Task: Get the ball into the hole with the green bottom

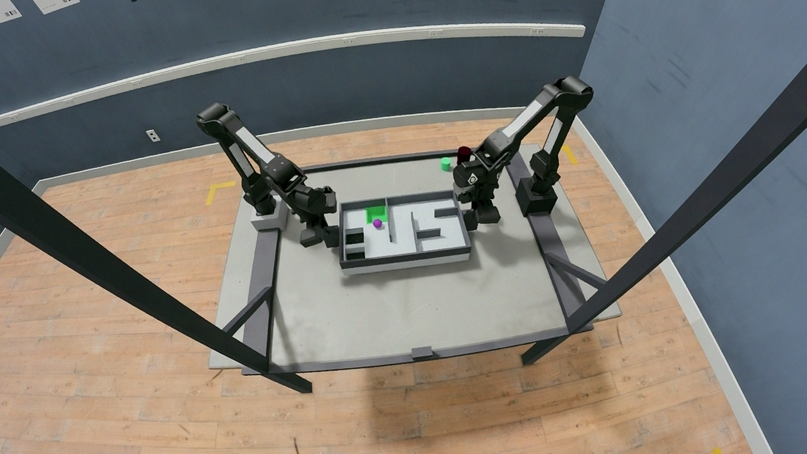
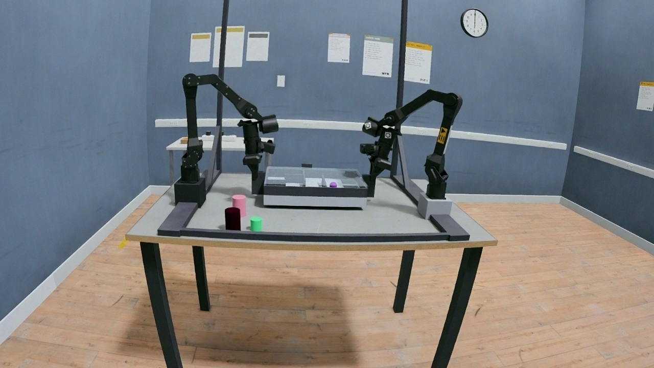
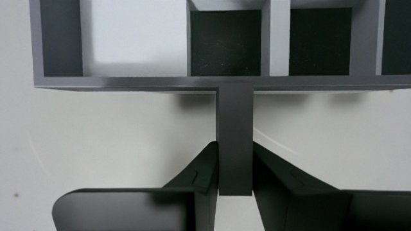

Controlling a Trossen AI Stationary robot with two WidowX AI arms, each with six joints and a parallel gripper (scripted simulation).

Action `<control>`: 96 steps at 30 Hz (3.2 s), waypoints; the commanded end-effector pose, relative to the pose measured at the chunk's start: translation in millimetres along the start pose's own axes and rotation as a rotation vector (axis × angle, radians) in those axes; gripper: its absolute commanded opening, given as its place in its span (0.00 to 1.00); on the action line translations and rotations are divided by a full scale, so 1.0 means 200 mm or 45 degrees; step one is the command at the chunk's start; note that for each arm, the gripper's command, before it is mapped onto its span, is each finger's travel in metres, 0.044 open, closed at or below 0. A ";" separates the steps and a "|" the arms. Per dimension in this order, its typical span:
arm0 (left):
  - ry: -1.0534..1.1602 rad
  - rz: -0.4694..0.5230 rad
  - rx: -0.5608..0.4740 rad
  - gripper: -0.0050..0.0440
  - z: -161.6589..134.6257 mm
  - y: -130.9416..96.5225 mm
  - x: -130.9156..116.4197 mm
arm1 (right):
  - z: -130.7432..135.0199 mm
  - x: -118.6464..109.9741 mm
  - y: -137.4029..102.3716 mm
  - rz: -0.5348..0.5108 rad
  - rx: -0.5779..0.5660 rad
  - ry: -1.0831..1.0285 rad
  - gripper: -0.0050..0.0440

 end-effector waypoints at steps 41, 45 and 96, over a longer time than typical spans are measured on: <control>0.017 -0.018 0.033 0.00 -0.02 0.05 -0.01 | 0.03 0.01 0.04 -0.030 -0.029 -0.012 0.00; 0.014 -0.018 0.026 0.00 -0.02 0.07 -0.01 | 0.03 0.00 0.06 -0.033 -0.022 -0.012 0.00; 0.003 -0.058 0.002 0.47 -0.06 -0.10 0.02 | 0.04 0.02 0.03 -0.056 -0.022 -0.016 0.47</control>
Point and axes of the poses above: on each arm, the point midway between the two fingers, 35 mm back from their tips, its own y axis out along the fingers, its own z axis across the jaws, x = y × z, the point moved 3 cm from there along -y, back along the fingers
